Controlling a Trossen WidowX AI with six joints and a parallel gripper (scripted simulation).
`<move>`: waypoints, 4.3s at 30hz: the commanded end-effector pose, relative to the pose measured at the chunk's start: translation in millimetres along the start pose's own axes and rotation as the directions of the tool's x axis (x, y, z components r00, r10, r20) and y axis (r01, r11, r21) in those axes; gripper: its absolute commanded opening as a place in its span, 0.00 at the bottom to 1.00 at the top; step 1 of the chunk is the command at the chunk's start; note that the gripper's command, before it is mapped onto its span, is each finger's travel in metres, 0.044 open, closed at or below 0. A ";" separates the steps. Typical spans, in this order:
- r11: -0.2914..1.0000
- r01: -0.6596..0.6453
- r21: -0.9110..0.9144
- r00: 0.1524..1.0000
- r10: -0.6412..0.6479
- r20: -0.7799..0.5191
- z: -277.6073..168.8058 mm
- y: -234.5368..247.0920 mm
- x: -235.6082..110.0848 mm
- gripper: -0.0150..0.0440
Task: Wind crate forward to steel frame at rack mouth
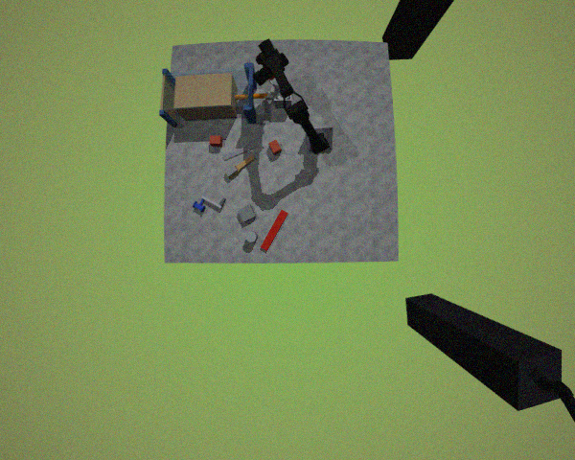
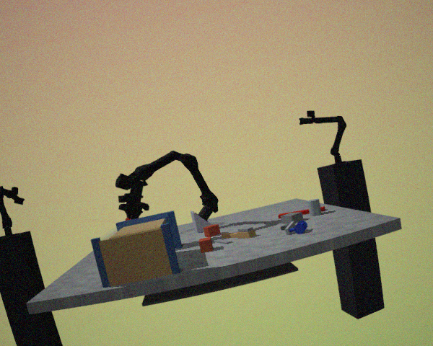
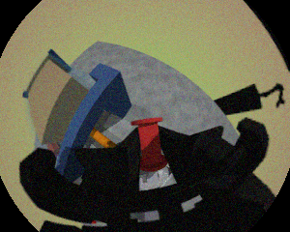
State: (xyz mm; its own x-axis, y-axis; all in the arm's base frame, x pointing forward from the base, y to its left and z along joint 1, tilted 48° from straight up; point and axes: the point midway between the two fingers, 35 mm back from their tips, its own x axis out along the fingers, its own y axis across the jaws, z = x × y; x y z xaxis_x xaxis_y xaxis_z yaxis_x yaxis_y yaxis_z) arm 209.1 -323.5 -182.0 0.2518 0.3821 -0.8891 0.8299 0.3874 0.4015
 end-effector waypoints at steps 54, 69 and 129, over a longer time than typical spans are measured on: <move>1.000 -0.029 0.001 0.999 0.029 -0.017 -32.3 71.4 -12.3 0.25; 1.000 -0.029 0.002 0.999 0.029 -0.018 -45.6 82.5 -18.7 0.25; 1.000 -0.029 0.004 0.999 0.029 -0.022 -108.8 95.3 -49.0 0.25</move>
State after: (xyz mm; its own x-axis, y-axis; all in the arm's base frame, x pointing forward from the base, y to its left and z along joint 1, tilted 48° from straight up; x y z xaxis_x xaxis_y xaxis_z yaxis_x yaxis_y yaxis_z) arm 229.0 -222.9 -79.3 0.2745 0.3943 -0.8770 0.8213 0.3783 0.4271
